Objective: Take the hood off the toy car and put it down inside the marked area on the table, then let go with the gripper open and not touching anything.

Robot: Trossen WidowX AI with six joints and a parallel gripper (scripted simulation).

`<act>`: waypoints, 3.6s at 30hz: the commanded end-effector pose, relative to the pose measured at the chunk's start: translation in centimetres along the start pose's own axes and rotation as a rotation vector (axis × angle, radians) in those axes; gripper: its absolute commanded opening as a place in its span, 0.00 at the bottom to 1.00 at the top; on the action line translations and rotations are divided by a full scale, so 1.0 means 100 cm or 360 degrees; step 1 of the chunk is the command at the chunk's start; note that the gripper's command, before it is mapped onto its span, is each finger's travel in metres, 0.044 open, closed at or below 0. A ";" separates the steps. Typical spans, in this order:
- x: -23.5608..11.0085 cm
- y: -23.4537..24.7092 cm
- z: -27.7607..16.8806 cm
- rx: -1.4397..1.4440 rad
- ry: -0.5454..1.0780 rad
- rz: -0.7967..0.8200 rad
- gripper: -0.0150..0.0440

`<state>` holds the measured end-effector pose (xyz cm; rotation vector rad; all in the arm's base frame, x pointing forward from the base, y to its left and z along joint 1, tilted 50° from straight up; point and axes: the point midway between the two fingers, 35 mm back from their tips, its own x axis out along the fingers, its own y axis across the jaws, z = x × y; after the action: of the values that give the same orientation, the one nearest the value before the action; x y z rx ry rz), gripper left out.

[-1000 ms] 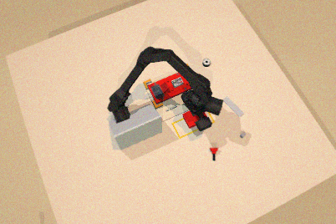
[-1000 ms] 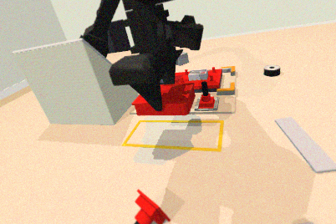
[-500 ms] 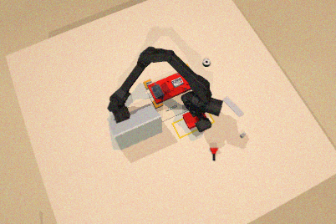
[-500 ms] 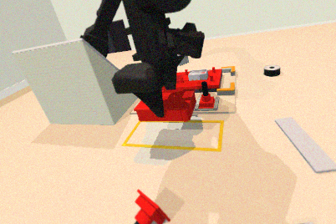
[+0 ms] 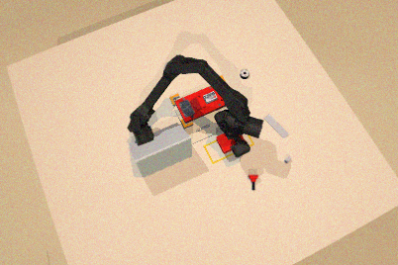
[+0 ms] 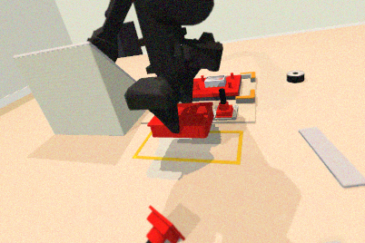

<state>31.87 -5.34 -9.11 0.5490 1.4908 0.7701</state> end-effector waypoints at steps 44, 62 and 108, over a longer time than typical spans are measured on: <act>0.030 0.003 -0.002 0.0007 0.0000 0.0013 0.25; 0.039 0.003 -0.002 0.0007 0.0000 0.0014 0.25; -0.030 0.001 -0.002 0.0003 0.0006 0.0015 1.00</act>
<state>31.90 -7.39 -7.21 0.5627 1.4881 0.7719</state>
